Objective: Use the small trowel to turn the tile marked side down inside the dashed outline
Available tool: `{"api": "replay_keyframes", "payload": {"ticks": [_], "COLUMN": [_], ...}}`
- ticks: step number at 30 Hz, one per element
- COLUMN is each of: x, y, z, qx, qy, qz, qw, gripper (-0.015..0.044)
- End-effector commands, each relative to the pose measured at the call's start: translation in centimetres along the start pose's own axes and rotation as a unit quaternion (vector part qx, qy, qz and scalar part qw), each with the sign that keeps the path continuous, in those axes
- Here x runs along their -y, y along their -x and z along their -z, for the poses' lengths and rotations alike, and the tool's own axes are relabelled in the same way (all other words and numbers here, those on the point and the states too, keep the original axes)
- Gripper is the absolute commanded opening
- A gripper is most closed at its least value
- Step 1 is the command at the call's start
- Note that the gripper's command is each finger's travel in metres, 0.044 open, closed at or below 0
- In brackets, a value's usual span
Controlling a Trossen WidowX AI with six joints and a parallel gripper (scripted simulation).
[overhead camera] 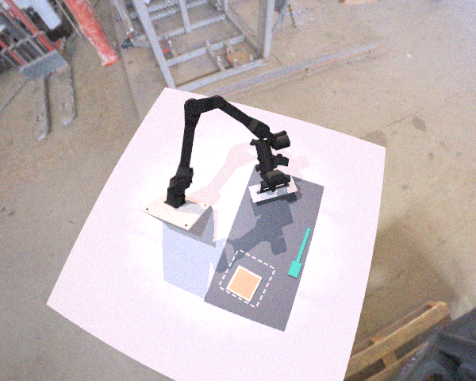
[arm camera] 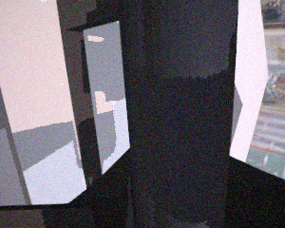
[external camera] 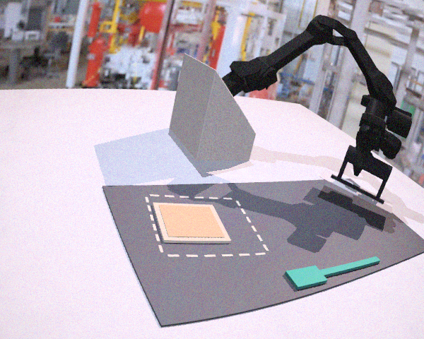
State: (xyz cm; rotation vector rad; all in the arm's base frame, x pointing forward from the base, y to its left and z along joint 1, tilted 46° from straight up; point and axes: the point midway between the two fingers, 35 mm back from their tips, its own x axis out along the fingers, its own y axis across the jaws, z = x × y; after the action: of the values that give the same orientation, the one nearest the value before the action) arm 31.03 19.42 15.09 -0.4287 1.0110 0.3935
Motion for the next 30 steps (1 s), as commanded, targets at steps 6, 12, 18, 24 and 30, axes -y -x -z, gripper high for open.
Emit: {"api": "replay_keyframes", "payload": {"ticks": [6,12,18,24,30], "x": [-0.5,-1.2,-2.0,-2.4,-2.4], "y": [-0.6,-1.2,-1.9,-2.2,-2.2], "z": [-0.1,-0.1,-0.1,0.0,0.0], "qx": [0.001,0.001,0.001,0.002,0.002], "qy": [-0.006,-0.006,-0.006,-0.006,-0.006], "qz": [0.006,0.006,0.006,0.005,0.005], "qw": [1.000,1.000,1.000,1.000,1.000], "gripper": [0.0000,0.0000,0.0000,0.0026,0.0184]}}
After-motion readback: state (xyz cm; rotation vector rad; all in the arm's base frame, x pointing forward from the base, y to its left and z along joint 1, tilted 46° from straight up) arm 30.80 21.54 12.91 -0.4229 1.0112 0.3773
